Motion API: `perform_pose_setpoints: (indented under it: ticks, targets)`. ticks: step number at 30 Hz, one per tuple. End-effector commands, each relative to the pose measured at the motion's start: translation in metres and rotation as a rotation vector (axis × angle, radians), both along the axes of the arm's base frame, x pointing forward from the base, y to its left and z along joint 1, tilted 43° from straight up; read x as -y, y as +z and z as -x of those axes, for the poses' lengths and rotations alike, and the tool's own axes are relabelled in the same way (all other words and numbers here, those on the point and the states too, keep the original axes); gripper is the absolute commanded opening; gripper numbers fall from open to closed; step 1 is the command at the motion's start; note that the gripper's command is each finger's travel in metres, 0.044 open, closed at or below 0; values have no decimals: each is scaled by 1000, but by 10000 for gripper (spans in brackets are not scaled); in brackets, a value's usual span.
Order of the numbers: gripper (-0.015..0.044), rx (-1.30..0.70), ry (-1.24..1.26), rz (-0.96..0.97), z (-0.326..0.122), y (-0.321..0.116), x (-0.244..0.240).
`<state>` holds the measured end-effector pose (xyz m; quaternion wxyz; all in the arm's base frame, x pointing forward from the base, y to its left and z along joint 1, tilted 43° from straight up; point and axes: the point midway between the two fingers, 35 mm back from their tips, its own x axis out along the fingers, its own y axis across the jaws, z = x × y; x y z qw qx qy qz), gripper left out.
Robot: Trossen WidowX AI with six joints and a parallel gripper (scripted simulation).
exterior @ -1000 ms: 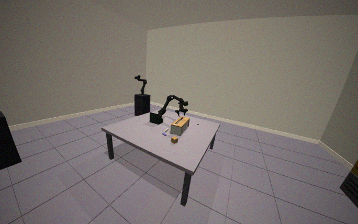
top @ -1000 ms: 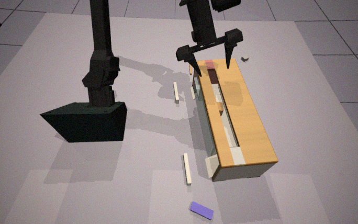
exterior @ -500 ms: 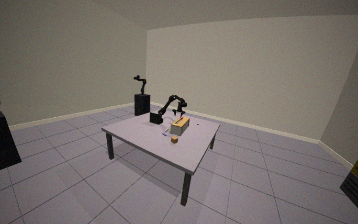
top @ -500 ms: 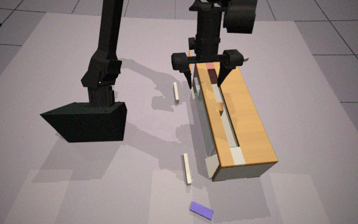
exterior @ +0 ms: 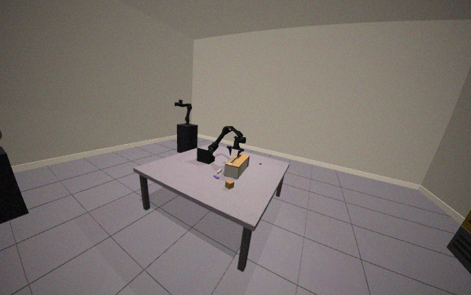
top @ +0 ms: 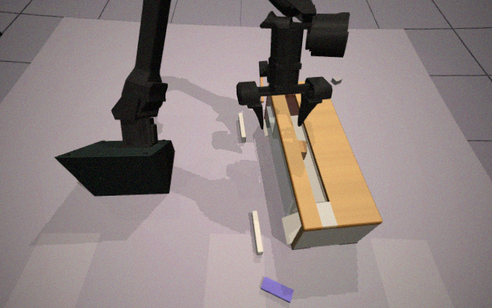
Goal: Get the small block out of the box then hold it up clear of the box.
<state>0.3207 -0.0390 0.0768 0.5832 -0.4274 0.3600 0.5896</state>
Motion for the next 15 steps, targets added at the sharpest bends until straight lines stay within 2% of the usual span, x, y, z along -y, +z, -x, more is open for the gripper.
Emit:
perform_pose_setpoints:
  ticks: [1, 15]
  targets:
    - [400, -2, 0, -5, 1, -5, -6]
    - [400, -2, 0, -6, 3, -21, -23]
